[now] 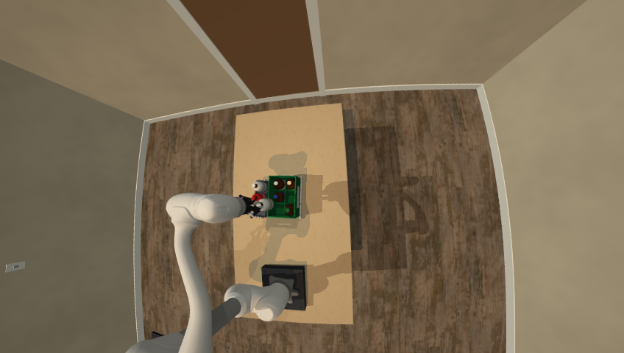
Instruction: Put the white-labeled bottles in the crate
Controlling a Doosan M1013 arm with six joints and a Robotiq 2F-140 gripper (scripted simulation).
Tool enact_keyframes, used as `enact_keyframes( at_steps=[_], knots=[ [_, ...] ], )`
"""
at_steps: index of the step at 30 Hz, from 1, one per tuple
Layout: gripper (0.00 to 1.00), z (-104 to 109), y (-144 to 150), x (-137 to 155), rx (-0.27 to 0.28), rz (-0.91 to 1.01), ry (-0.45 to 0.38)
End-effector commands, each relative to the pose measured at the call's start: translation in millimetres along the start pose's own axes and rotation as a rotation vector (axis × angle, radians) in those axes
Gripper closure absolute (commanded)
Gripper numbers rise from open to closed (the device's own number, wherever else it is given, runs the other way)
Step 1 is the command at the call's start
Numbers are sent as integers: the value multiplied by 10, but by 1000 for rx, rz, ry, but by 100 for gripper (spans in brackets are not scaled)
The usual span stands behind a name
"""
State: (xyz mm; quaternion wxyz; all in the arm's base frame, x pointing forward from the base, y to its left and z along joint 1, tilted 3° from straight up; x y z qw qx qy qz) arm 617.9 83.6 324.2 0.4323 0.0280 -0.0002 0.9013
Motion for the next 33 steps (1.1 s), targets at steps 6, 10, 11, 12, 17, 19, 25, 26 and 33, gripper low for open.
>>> enact_keyframes(
  at_steps=[6, 10, 11, 12, 17, 19, 25, 26, 33],
  knots=[
    [100, 1, 46, -196, 0, 0, 0],
    [100, 1, 68, -291, 0, 0, 0],
    [100, 1, 74, -315, 0, 0, 0],
    [100, 1, 74, -315, 0, 0, 0],
    [100, 1, 96, -408, 0, 0, 0],
    [100, 1, 106, -454, 0, 0, 0],
    [100, 1, 138, -587, 0, 0, 0],
    [100, 1, 143, -609, 0, 0, 0],
    [100, 1, 167, -713, 0, 0, 0]
  ],
)
Point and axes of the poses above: the point where the finger pads meet when closed, its own z axis back along the fingers, its own y axis across the jaws, x = y × z, the point moved 6 cm from there along z, back along the fingers, and after that the axes turned 6 degrees about -z, right-handed, at the moved point
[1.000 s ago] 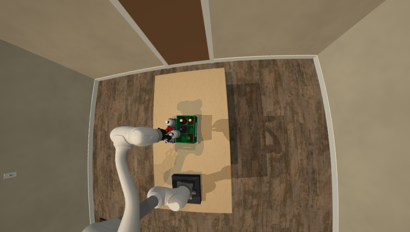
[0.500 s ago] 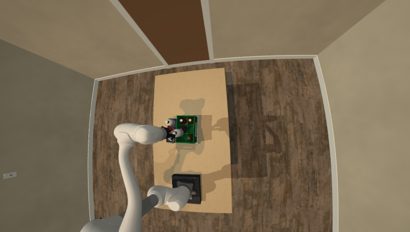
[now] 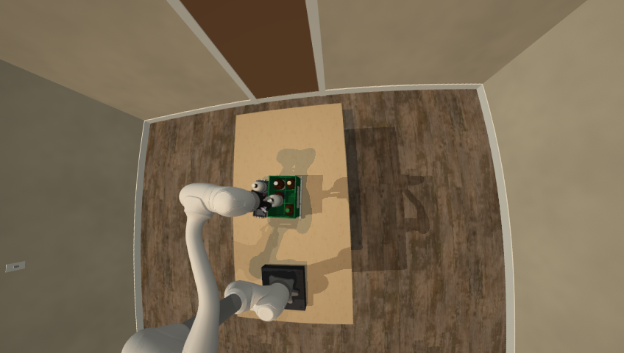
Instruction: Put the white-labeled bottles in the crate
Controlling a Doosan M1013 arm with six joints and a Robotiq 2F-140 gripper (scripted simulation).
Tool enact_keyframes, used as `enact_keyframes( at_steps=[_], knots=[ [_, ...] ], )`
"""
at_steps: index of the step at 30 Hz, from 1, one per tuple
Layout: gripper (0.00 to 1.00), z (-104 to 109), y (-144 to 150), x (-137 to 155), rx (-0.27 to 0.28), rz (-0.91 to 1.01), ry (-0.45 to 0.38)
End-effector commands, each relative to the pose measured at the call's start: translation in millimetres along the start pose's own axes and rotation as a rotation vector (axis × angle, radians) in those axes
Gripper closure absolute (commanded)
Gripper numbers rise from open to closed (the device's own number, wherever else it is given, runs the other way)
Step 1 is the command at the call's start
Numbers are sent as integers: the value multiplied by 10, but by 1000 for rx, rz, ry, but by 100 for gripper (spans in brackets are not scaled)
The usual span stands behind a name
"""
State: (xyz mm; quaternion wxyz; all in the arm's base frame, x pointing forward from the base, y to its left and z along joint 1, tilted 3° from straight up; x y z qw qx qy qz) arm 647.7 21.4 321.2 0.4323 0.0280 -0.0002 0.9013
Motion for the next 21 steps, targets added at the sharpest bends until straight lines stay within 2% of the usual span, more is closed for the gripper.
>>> enact_keyframes(
  at_steps=[1, 21],
  knots=[
    [100, 1, 15, -61, 0, 0, 0],
    [100, 1, 87, -372, 0, 0, 0]
  ],
)
Point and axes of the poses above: the point where the finger pads meet when closed, its own z axis back along the fingers, its own y axis across the jaws, x = y × z, the point moved 6 cm from there along z, back along the fingers, and after that the axes turned 6 degrees about -z, right-handed, at the moved point
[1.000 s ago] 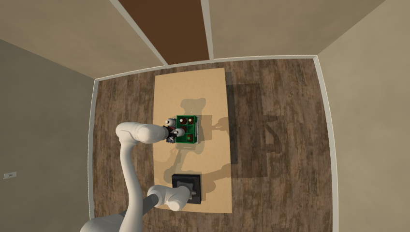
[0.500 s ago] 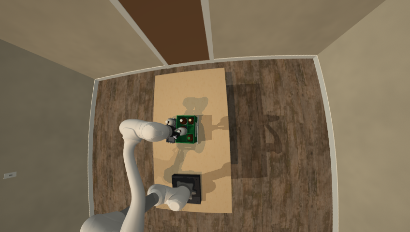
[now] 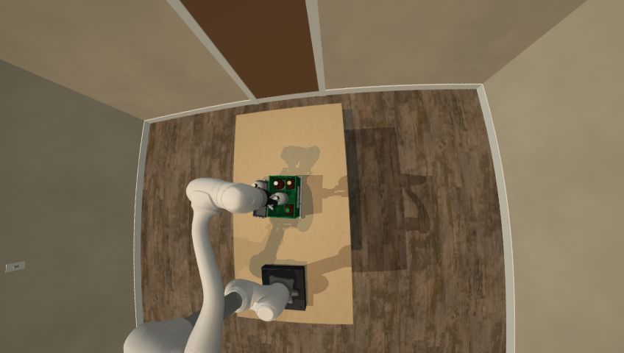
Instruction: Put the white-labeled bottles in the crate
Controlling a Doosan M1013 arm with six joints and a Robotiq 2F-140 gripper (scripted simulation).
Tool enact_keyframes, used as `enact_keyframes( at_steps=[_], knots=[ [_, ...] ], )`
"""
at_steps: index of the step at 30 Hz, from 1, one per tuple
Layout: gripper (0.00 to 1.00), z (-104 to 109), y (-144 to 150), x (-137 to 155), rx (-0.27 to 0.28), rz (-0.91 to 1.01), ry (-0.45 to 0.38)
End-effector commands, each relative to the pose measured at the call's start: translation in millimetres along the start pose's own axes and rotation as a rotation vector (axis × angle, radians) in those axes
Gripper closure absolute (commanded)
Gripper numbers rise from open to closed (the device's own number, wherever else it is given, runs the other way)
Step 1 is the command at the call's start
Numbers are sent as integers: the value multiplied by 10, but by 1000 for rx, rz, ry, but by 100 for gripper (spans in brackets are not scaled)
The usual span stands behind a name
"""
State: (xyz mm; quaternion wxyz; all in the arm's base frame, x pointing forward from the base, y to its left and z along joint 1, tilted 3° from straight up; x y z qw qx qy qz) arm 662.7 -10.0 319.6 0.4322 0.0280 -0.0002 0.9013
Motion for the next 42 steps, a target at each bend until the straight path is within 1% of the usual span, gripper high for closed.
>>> enact_keyframes(
  at_steps=[1, 23, 42],
  knots=[
    [100, 1, 11, -47, 0, 0, 0],
    [100, 1, 58, -246, 0, 0, 0],
    [100, 1, 71, -303, 0, 0, 0]
  ],
)
Point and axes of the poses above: the point where the finger pads meet when closed, its own z axis back along the fingers, its own y axis across the jaws, x = y × z, the point moved 6 cm from there along z, back along the fingers, and after that the axes turned 6 degrees about -z, right-handed, at the moved point
